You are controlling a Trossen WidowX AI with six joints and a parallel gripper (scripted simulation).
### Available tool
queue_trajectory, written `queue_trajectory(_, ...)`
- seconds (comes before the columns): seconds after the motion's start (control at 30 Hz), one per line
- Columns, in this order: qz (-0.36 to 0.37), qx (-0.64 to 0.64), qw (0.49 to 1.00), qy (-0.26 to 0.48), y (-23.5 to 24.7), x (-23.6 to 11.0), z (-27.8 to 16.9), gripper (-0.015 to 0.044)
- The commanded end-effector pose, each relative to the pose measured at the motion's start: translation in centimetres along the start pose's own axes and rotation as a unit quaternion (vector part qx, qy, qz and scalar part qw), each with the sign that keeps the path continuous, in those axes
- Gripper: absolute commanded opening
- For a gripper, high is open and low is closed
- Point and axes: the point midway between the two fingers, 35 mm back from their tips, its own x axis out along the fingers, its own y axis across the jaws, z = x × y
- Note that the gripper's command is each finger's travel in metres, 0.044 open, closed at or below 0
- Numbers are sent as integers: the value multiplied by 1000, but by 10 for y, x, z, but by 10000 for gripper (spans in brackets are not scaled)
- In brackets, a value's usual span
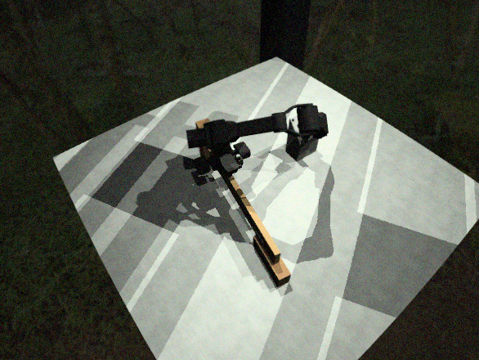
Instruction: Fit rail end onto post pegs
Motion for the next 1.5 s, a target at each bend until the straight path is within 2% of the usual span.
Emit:
queue_trajectory(0.0, -6, 0, 1000, -2, -2, -3, -1, 0)
queue_trajectory(1.47, -6, 0, 1000, -2, 0, 0, -2, 0)
